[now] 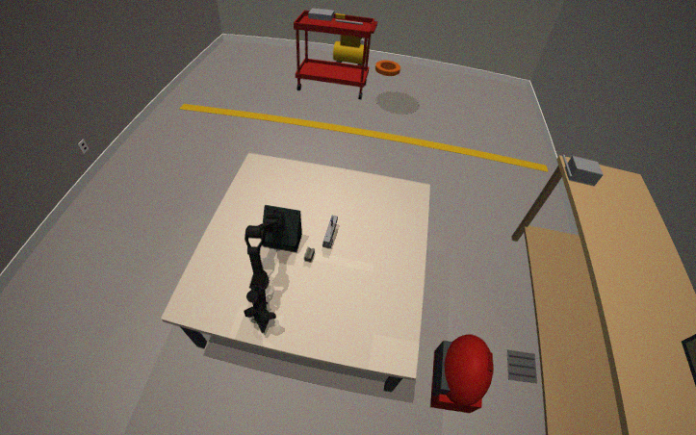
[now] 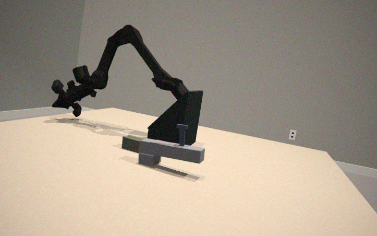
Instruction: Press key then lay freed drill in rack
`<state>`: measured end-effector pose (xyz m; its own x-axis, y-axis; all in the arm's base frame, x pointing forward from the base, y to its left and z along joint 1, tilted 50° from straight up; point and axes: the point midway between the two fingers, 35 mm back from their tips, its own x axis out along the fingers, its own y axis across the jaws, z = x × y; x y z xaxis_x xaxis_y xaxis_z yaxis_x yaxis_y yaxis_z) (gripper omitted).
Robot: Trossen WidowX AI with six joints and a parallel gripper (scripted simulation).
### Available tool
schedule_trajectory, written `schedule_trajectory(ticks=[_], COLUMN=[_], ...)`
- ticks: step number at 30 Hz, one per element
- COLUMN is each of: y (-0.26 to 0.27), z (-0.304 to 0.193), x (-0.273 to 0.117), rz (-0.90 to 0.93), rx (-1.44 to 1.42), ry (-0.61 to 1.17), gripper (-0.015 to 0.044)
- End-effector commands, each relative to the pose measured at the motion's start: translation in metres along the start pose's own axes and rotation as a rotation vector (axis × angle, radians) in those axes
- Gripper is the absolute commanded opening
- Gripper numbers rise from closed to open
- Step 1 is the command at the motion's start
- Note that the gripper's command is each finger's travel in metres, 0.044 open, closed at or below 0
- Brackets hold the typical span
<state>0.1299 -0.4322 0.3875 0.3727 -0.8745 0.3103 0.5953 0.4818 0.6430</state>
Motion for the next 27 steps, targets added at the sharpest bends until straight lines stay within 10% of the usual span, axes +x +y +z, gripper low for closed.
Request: schedule_trajectory(ticks=[1, 27], y=[0.019, 0.117], z=[-0.044, -0.385], x=[0.007, -0.141], rz=[-0.002, -0.186], rx=[0.057, -0.064], ry=[0.097, 0.992], gripper=[0.0, 0.0])
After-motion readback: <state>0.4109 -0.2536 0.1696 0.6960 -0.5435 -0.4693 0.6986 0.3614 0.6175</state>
